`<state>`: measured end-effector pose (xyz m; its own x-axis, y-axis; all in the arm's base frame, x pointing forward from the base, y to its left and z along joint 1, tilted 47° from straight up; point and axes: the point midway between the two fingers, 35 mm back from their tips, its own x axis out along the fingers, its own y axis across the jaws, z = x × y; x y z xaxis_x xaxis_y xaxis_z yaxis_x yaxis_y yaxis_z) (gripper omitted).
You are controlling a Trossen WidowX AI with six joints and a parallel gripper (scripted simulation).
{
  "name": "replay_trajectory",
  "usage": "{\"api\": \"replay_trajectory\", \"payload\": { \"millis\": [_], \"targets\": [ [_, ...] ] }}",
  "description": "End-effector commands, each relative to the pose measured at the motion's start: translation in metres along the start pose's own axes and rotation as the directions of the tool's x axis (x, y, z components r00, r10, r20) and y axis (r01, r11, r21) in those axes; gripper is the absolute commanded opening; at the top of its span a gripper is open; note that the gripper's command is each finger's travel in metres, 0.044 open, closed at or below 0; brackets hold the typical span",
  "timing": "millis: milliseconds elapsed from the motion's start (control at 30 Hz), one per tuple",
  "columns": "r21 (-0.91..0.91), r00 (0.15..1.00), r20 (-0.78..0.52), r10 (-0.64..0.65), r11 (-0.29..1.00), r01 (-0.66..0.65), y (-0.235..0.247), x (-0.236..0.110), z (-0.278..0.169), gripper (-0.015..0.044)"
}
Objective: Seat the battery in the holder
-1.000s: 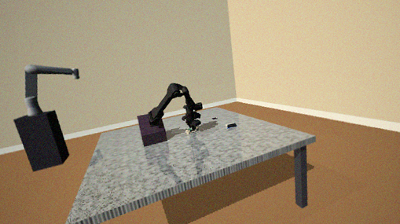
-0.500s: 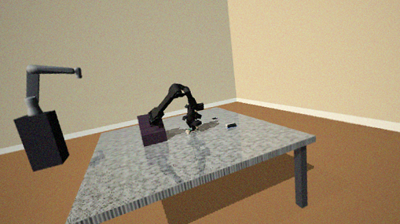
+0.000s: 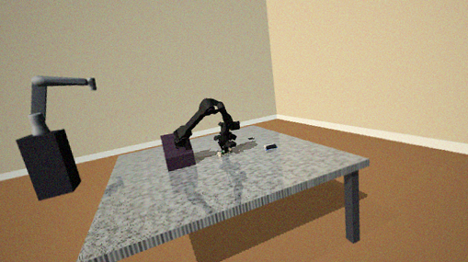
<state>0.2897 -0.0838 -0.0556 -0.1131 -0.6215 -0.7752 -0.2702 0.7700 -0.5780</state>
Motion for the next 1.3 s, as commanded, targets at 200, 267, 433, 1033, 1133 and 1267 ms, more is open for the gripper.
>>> {"api": "replay_trajectory", "payload": {
  "millis": [200,267,433,1033,1133,1267],
  "targets": [
    [-0.004,0.998,-0.058,-0.002,1.000,0.002,-0.002,0.003,-0.002,0.0080],
    [-0.004,0.998,-0.065,0.000,1.000,0.000,-0.003,0.003,-0.001,0.0080],
    [-0.003,0.997,-0.077,0.007,1.000,-0.007,-0.004,0.002,0.000,0.0080],
    [-0.003,0.997,-0.078,0.012,1.000,-0.012,-0.004,0.001,0.010,0.0080],
    [-0.003,0.997,-0.077,0.013,1.000,-0.013,-0.004,0.001,0.013,0.0080],
    [-0.003,0.997,-0.074,0.014,1.000,-0.015,-0.004,0.001,0.014,0.0080]
  ]
}}
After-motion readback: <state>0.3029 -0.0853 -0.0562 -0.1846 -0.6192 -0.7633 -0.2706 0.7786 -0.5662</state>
